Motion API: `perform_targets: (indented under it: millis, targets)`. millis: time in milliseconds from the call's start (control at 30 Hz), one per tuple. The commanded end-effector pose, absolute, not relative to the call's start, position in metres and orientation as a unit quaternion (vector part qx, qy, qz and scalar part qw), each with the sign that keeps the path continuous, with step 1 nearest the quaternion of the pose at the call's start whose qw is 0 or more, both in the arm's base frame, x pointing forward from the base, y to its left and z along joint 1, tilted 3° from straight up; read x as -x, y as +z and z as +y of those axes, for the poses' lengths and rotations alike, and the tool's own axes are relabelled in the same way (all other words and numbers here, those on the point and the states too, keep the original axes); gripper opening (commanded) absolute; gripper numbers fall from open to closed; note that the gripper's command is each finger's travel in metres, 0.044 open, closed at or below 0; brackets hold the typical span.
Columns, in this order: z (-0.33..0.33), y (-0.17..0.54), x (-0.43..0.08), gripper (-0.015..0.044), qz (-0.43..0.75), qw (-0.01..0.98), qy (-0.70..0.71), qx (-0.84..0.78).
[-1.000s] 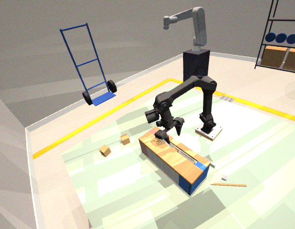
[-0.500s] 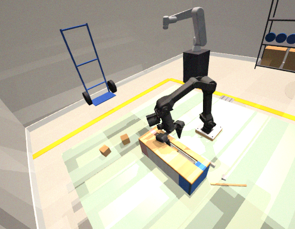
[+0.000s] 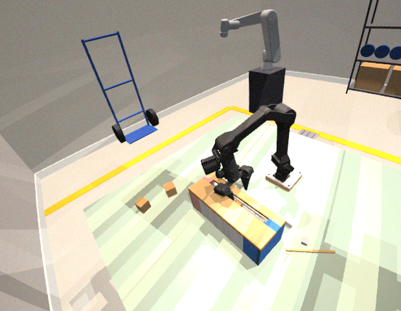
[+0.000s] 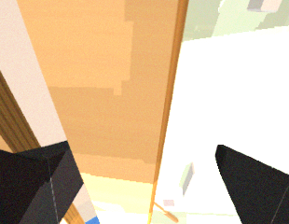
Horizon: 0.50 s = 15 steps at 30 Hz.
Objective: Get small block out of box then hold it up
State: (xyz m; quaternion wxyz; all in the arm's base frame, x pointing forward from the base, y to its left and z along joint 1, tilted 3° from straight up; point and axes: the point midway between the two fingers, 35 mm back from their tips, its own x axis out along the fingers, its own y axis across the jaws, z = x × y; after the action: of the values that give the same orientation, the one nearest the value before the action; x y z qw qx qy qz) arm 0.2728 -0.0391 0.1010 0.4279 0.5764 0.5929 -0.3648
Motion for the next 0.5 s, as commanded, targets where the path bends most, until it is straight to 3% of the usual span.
perform_targets:
  millis: [0,467]
  targets:
    - [-0.030,0.100,-0.271,0.0400,0.593,0.426,-0.365,-0.578]
    - [-0.001,0.102,-0.269,0.0400,0.593,0.425,-0.364,-0.579]
